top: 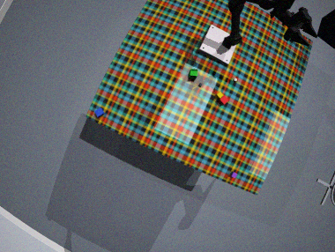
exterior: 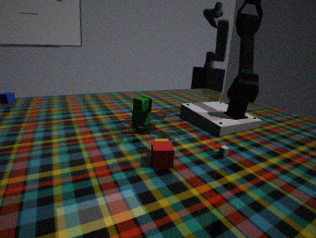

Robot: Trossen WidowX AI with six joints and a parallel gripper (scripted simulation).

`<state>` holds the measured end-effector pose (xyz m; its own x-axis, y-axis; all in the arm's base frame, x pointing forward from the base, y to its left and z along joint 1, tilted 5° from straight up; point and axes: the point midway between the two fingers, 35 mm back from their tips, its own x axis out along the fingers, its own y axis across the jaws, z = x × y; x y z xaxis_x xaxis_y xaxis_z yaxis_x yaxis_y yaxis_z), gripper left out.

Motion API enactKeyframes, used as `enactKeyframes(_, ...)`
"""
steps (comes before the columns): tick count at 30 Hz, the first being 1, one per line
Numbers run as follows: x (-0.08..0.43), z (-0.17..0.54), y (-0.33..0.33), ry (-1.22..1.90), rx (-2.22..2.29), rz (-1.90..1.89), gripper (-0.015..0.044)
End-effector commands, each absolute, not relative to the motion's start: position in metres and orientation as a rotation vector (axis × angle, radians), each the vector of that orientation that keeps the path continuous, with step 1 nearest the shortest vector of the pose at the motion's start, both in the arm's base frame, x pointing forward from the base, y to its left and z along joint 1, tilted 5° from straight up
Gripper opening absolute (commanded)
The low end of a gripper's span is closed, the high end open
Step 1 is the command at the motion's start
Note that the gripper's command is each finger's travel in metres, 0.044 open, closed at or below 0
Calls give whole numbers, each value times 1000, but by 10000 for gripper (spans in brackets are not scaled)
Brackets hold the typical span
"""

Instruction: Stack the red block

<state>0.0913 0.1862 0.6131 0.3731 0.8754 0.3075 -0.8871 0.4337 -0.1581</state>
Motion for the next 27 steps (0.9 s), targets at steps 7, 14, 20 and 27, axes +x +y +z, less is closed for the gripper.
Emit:
enactKeyframes(7, 189, 529, 247, -102, -219, 985, 440)
enactKeyframes(14, 259, 453, 263, 130, -428, 910, 440)
enactKeyframes(20, 312, 387, 257, 328, -561, 867, 440)
enactKeyframes(27, 353, 304, 230, 601, -717, 852, 440)
